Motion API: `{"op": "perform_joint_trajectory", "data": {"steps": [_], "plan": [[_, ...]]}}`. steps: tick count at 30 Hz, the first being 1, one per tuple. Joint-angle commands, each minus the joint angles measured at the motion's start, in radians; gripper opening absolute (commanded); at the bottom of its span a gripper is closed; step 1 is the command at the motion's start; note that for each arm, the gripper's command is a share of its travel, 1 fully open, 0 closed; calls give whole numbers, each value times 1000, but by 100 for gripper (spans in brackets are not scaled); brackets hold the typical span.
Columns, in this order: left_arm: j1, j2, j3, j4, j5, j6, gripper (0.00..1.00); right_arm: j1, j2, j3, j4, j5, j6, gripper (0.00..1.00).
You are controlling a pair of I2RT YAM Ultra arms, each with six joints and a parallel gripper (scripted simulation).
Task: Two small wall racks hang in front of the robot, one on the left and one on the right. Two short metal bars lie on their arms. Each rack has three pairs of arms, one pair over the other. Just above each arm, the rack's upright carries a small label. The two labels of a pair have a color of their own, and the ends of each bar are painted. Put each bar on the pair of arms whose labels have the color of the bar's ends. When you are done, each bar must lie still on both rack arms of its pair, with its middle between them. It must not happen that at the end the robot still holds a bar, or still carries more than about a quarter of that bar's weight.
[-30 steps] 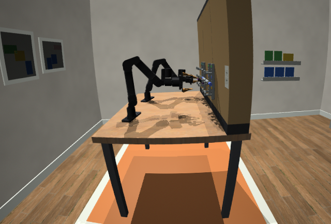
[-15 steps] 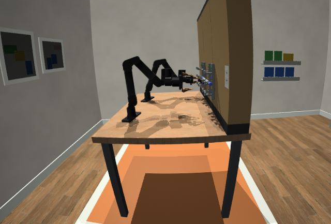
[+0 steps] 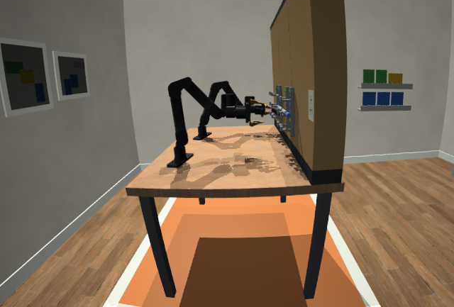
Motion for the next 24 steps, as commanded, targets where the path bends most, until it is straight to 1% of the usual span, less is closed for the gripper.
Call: {"op": "perform_joint_trajectory", "data": {"steps": [1, 24], "plan": [[-8, -6, 4, 63, -2, -32, 0, -10, -36, -6, 21, -5, 13, 100], [-9, 18, -4, 94, -2, -32, 0, -10, -36, -6, 21, -5, 13, 100]]}}
